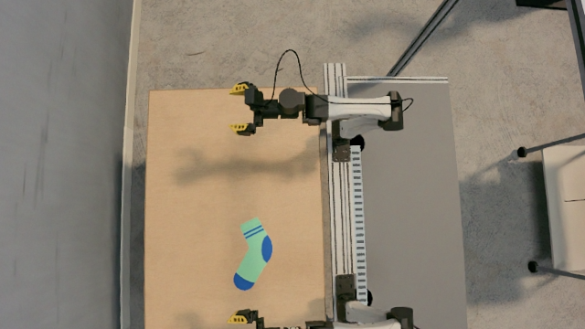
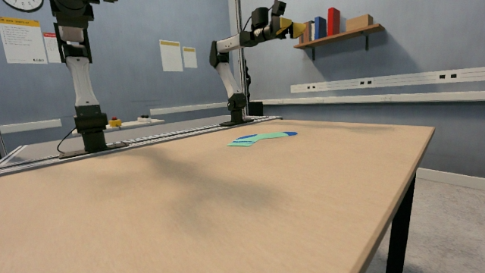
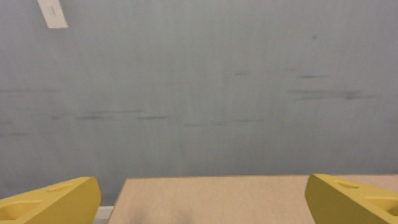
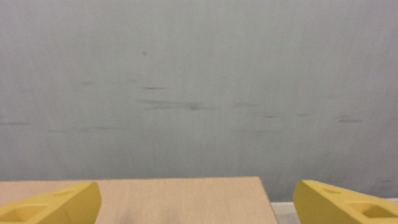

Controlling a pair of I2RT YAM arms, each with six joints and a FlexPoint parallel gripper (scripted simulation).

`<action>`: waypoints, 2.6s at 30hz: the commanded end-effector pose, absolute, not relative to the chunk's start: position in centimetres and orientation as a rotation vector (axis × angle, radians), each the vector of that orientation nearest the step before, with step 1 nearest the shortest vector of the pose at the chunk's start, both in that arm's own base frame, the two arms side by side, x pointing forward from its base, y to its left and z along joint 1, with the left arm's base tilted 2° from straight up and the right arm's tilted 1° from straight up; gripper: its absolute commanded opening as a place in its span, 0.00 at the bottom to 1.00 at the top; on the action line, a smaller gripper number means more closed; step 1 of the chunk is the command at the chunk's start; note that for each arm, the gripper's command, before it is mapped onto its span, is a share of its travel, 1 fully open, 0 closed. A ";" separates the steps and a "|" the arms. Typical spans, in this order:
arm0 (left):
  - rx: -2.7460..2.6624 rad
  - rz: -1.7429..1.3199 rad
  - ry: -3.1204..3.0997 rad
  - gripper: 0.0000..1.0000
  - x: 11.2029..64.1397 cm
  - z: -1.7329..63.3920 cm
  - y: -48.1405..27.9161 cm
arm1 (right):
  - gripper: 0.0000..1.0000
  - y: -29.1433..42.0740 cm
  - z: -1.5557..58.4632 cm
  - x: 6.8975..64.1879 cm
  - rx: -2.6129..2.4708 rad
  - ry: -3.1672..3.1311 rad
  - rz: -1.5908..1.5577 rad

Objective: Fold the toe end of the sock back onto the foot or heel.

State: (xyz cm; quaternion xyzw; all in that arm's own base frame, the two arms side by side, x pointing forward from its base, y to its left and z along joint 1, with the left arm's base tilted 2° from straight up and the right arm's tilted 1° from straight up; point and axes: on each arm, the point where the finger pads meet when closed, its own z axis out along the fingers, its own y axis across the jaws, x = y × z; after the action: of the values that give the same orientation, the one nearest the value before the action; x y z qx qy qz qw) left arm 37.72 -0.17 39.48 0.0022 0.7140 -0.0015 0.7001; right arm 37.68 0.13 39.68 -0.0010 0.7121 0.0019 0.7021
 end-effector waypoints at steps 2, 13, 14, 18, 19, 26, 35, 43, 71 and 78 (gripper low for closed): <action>0.000 0.000 1.571 1.00 37.5 40.2 0.0 | 1.00 0.0 40.2 37.5 0.000 1.571 0.000; 0.000 0.000 1.571 1.00 37.5 40.2 0.0 | 1.00 0.0 40.2 37.5 0.000 1.571 0.000; 0.000 0.000 1.571 1.00 37.5 40.2 0.0 | 1.00 0.0 40.2 37.5 0.000 1.571 0.000; 0.000 0.000 1.571 1.00 37.5 40.2 0.0 | 1.00 0.0 40.2 37.5 0.000 1.571 0.000; 0.030 -0.009 1.618 0.34 38.3 39.4 -0.6 | 1.00 0.0 40.2 37.5 0.000 1.571 0.000; 0.111 0.014 1.822 0.34 40.2 35.2 -1.4 | 1.00 0.0 40.2 37.5 0.000 1.571 0.000; 0.203 0.024 2.026 0.34 42.2 30.7 -2.4 | 1.00 0.0 40.2 37.5 0.000 1.571 0.000; 0.323 0.015 2.265 0.34 43.5 25.2 -3.4 | 1.00 0.0 40.2 37.5 0.000 1.571 0.000; 0.868 -0.164 3.028 0.34 39.5 9.6 -6.6 | 1.00 0.0 40.2 37.5 0.000 1.571 0.000; 0.850 -0.140 3.028 0.34 40.7 8.3 -6.7 | 1.00 0.0 40.2 37.5 0.000 1.571 0.000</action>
State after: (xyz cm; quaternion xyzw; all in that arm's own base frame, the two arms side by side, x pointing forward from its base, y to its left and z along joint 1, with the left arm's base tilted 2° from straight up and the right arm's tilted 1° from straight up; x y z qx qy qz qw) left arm 40.63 -6.59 8.81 0.2678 0.9625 -0.0430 0.0106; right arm 37.68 0.13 39.68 -0.0010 0.7121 0.0019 0.7021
